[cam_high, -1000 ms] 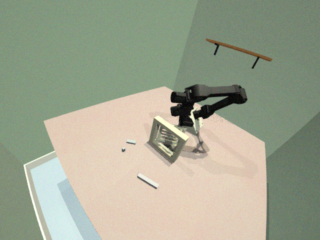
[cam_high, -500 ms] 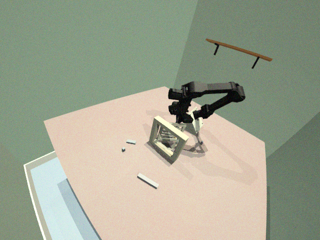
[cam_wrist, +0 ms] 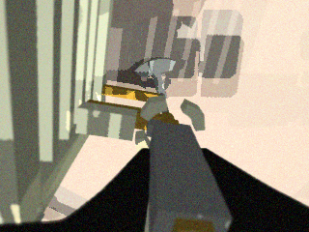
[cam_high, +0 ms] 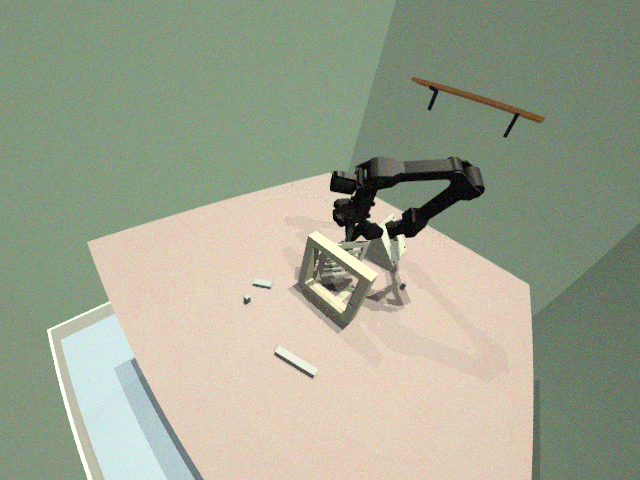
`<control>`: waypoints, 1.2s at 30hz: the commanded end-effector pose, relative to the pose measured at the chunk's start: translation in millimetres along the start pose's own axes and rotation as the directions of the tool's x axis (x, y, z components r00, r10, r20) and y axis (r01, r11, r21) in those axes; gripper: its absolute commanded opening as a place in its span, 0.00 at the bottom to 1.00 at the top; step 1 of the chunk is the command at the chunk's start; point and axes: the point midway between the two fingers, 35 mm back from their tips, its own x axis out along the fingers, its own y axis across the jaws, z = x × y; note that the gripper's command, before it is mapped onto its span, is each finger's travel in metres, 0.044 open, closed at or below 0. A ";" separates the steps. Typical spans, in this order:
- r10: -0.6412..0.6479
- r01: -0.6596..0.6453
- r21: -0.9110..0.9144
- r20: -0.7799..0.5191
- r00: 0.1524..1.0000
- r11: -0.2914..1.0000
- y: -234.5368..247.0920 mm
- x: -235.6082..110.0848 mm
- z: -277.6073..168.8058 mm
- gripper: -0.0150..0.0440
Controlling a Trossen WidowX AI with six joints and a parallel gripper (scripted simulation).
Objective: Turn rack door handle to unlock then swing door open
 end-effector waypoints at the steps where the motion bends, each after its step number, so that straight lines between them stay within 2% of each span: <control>1: -0.002 0.002 -0.066 0.000 1.000 0.998 -7.0 -0.4 2.7 0.28; 27: -0.005 0.006 -0.484 0.002 1.000 0.875 -56.7 -1.0 30.0 0.28; 36: -0.005 0.006 -0.494 0.002 1.000 0.869 -58.1 -1.0 31.0 0.28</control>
